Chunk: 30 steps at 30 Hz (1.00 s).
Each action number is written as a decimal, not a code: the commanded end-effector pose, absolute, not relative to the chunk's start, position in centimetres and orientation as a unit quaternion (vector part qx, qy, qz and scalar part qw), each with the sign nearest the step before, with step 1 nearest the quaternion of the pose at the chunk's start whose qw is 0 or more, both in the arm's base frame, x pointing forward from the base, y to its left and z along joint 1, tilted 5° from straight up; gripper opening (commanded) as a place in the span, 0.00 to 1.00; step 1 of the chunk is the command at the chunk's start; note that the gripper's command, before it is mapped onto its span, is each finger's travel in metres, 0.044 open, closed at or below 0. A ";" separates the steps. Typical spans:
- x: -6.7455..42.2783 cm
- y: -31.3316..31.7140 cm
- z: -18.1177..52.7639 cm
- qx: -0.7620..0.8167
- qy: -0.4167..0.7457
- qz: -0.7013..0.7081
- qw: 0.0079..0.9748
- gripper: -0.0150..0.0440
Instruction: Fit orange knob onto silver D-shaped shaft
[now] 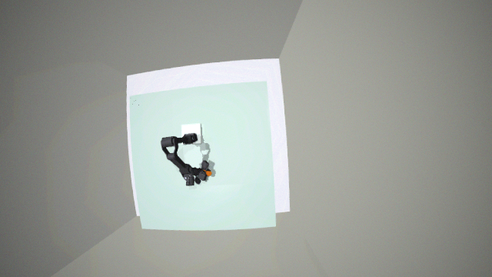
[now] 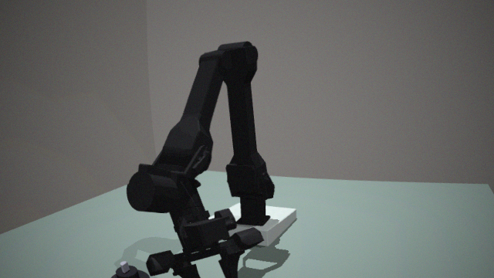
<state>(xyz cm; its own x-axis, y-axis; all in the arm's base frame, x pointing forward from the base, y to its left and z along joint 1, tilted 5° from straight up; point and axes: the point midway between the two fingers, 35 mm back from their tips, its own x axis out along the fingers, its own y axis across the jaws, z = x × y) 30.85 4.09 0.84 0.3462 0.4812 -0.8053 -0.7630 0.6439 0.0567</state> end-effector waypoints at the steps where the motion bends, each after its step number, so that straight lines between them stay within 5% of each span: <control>1: 30.5 3.8 0.9 -0.158 0.394 0.393 0.816 0.56; 30: 28.6 1.6 0.4 -0.069 0.208 0.417 0.882 0.56</control>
